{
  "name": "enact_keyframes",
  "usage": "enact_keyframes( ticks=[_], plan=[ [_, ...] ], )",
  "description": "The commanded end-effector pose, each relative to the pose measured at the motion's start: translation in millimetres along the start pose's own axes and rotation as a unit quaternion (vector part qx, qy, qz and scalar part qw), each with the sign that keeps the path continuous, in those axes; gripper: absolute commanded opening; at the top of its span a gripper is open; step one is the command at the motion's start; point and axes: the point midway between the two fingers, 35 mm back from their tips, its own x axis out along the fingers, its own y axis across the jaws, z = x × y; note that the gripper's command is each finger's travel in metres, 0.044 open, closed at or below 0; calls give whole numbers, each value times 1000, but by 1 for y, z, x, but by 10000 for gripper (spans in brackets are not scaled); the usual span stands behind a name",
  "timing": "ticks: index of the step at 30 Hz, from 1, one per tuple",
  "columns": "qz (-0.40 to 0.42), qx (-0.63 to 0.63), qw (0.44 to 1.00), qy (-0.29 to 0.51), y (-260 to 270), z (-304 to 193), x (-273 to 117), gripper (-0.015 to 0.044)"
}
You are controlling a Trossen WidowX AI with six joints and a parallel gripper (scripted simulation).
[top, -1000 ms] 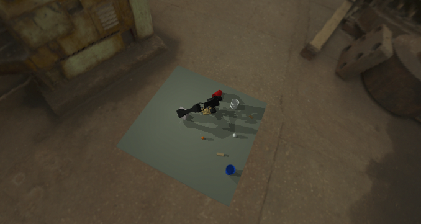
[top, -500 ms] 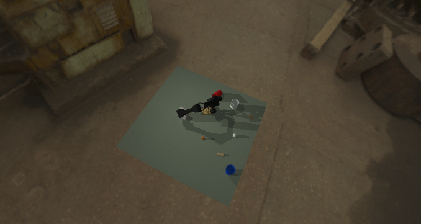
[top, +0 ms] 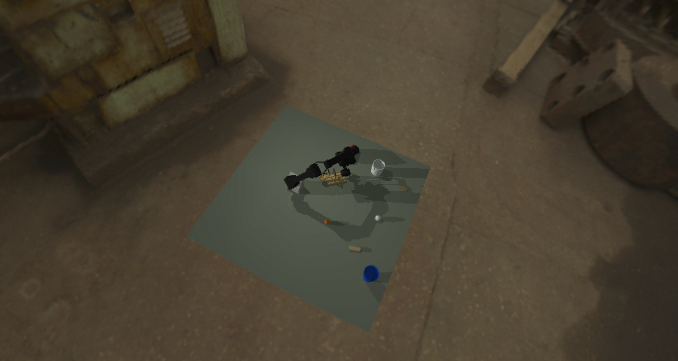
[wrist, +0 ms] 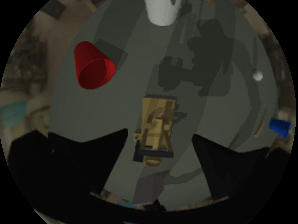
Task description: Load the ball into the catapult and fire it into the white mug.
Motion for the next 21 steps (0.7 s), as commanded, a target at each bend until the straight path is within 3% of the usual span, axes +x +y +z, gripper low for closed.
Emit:
enact_keyframes(
  ticks=[1,10,15,21],
  plan=[
    [0,0,1000,0,0,0,0,440],
    [0,0,1000,-2,1,-5,-11,440],
    [-1,0,1000,-2,0,-4,33,440],
    [-1,0,1000,-2,0,-4,36,440]
  ],
)
